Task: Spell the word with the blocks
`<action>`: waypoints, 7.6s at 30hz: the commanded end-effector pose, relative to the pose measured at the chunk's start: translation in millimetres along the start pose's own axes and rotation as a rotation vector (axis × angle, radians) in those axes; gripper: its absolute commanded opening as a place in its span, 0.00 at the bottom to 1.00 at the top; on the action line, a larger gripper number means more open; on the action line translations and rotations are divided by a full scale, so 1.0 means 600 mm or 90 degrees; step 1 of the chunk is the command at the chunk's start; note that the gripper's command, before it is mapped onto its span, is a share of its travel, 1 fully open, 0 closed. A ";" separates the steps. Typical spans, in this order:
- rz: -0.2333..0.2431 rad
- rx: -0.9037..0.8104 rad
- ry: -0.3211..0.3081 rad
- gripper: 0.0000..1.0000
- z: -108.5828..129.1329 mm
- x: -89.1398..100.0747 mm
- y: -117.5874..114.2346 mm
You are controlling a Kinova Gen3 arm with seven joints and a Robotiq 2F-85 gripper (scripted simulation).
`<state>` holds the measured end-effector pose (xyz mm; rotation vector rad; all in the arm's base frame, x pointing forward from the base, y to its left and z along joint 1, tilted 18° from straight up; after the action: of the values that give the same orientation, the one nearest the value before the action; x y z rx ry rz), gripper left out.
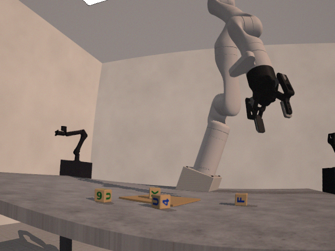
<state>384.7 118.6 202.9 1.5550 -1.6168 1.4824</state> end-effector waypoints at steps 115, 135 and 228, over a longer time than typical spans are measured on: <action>-0.136 0.037 0.043 1.00 0.056 -0.099 0.048; -0.136 0.037 0.043 1.00 0.347 -0.086 0.003; -0.136 0.037 0.043 1.00 0.347 -0.041 0.183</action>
<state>363.2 -78.2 72.9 1.6361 -1.3351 1.4589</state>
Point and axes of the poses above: the point where the finger pads meet when closed, its own x axis back along the fingers, its own y axis across the jaws, z = x × y, the point moved 1 cm from there along x, back along the fingers, and after that the axes turned 12 degrees about -x, right-handed, at the moved point
